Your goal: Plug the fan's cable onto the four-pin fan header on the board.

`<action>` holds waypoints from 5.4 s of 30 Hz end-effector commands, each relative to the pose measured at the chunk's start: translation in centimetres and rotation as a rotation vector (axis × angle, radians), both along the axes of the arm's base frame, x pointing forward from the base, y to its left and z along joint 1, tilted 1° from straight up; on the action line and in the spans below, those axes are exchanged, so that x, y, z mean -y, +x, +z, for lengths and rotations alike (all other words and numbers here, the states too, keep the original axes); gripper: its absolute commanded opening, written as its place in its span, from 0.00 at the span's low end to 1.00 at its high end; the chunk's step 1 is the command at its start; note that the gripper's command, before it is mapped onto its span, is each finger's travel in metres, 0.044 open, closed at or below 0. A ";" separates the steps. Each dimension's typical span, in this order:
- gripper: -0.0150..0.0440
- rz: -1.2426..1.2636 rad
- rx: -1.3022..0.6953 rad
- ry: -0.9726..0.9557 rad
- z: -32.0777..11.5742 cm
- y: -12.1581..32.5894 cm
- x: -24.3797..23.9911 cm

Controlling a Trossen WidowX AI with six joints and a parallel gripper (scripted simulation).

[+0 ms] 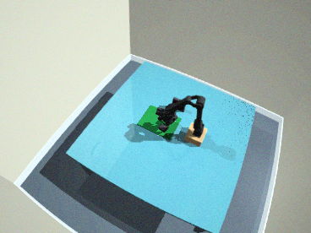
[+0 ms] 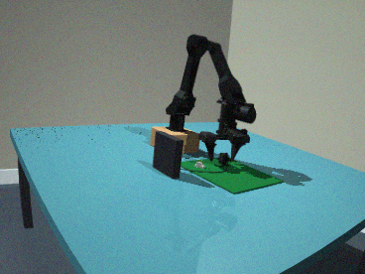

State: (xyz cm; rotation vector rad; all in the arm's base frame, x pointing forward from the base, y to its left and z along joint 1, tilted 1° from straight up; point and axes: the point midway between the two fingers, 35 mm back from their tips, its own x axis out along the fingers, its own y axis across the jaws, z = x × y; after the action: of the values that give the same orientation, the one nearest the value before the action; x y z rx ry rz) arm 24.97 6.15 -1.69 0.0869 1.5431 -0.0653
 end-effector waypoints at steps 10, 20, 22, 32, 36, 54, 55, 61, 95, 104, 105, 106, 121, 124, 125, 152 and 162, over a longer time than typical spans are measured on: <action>0.47 0.000 0.001 0.000 0.0 0.0 0.0; 0.25 -0.001 0.000 0.001 1.1 0.1 0.0; 0.25 -0.004 -0.004 0.004 3.9 0.0 0.0; 0.25 0.077 -0.003 0.001 4.9 0.5 1.4; 0.25 0.211 -0.001 -0.004 4.9 1.0 3.7; 0.25 0.596 0.002 -0.020 4.7 1.2 10.5; 0.25 0.596 0.002 -0.020 4.7 1.2 10.5; 0.25 0.598 0.002 -0.020 4.7 1.1 10.6; 0.25 0.602 0.002 -0.020 2.6 0.7 10.7; 0.25 0.602 0.002 -0.020 2.6 0.9 10.7; 0.25 0.602 0.002 -0.020 2.6 0.9 10.7; 0.25 0.602 0.002 -0.020 2.6 0.9 10.7; 0.25 0.601 0.002 -0.020 2.4 0.8 10.7; 0.25 0.601 0.002 -0.020 2.3 0.8 10.7; 0.25 0.601 0.001 -0.020 2.3 0.8 10.7; 0.25 0.599 0.001 -0.020 1.7 0.8 10.7; 0.25 0.599 0.001 -0.020 1.0 0.8 10.7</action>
State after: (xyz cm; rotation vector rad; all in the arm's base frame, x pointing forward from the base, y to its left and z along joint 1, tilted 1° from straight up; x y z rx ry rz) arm 25.79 -4.56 -0.29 -0.3926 1.5090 0.3885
